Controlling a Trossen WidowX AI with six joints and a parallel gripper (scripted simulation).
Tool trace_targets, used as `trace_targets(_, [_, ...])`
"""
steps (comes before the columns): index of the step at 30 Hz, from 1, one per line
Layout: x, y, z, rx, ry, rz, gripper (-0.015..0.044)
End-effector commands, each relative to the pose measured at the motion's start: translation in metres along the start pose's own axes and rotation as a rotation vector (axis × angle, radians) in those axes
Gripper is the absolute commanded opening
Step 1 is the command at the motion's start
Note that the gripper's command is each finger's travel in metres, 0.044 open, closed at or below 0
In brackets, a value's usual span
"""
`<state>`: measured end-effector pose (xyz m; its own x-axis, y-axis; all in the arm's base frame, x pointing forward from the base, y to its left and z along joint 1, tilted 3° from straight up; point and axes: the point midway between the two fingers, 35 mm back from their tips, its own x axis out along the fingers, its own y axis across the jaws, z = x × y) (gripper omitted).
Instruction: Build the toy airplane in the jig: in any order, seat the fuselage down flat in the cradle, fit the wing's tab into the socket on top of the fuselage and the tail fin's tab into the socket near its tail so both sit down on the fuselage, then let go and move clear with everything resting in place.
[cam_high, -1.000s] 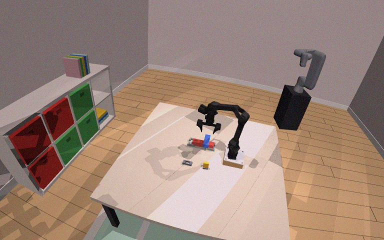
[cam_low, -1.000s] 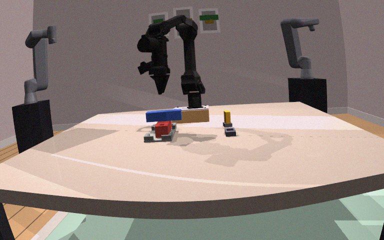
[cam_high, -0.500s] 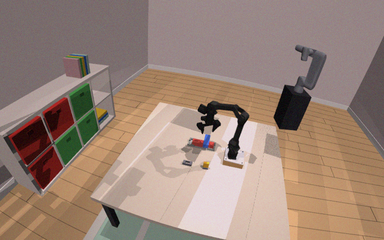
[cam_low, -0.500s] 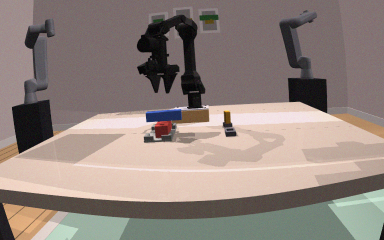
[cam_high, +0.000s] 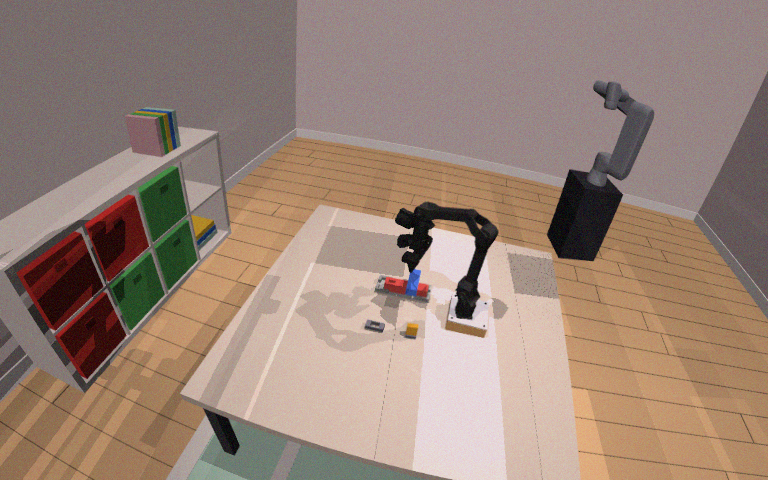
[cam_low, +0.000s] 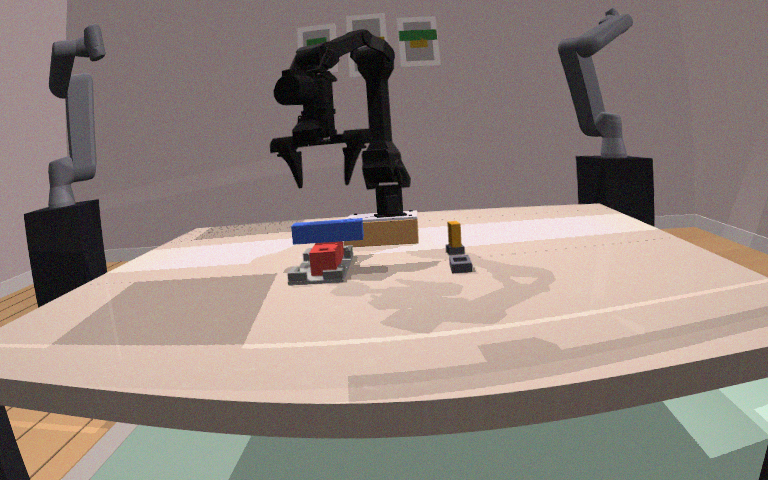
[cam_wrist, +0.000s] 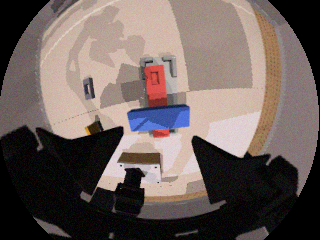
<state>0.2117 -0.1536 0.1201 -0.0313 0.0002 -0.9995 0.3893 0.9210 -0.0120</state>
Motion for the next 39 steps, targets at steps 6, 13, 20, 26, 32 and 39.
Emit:
trace_targets(6, [0.001, 0.0, 0.001, -0.333, 0.0, -0.003, 0.044])
trace_targets(13, [0.001, 0.009, 0.001, -0.333, -0.001, -0.003, 0.044])
trace_targets(20, [-0.001, 0.098, -0.008, -0.333, -0.007, 0.005, 0.044])
trace_targets(26, [-0.001, 0.167, -0.04, -0.334, -0.005, 0.012, 0.044])
trace_targets(32, [0.0, 0.219, -0.089, -0.334, 0.003, 0.017, 0.044])
trace_targets(39, [0.002, 0.224, -0.095, -0.334, 0.005, 0.017, 0.044])
